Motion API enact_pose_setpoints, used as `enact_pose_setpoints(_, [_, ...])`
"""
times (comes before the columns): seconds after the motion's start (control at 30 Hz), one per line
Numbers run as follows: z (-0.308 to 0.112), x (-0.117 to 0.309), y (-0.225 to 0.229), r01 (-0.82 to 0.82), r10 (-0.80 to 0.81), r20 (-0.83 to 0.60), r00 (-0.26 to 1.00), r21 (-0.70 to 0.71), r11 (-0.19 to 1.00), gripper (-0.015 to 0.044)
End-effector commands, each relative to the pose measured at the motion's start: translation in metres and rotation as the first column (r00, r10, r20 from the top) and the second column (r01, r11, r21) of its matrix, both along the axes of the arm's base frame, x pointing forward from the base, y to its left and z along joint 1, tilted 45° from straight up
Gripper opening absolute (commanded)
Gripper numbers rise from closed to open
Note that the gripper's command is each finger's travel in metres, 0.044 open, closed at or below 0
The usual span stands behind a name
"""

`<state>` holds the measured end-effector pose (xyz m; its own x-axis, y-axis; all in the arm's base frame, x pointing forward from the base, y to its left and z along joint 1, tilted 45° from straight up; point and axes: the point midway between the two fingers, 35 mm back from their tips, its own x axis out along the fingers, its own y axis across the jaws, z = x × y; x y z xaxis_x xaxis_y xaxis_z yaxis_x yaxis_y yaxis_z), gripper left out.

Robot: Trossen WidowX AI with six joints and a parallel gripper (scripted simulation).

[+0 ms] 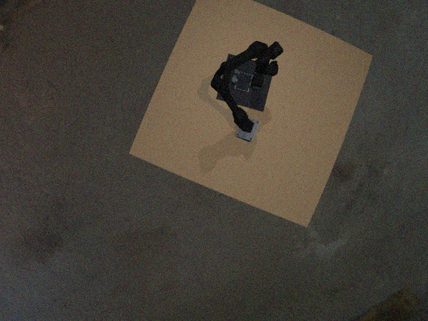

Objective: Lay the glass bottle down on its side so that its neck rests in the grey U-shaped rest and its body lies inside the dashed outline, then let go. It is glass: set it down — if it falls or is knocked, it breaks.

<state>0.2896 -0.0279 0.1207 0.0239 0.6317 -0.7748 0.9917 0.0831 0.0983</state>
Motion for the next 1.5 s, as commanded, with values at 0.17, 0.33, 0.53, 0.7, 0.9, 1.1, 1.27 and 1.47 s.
enact_pose_setpoints(0.17, [0.010,-0.002,0.008,0.000,0.000,0.000,1.000,-0.001,1.000,0.0108])
enact_pose_setpoints(0.33, [0.012,-0.002,0.010,0.001,-0.001,-0.001,1.000,-0.009,1.000,0.0108])
enact_pose_setpoints(0.53, [0.014,-0.003,0.013,0.002,-0.002,-0.002,1.000,-0.019,1.000,0.0108])
enact_pose_setpoints(0.7, [0.016,-0.003,0.015,0.003,-0.003,-0.003,1.000,-0.028,1.000,0.0108])
enact_pose_setpoints(0.9, [0.019,-0.004,0.017,0.005,-0.005,-0.004,1.000,-0.038,0.999,0.0108])
enact_pose_setpoints(1.1, [0.021,-0.004,0.020,0.007,-0.007,-0.006,1.000,-0.048,0.999,0.0108])
enact_pose_setpoints(1.27, [0.023,-0.004,0.023,0.008,-0.009,-0.007,1.000,-0.056,0.998,0.0108])
enact_pose_setpoints(1.47, [0.025,-0.005,0.026,0.011,-0.011,-0.009,1.000,-0.067,0.998,0.0108])
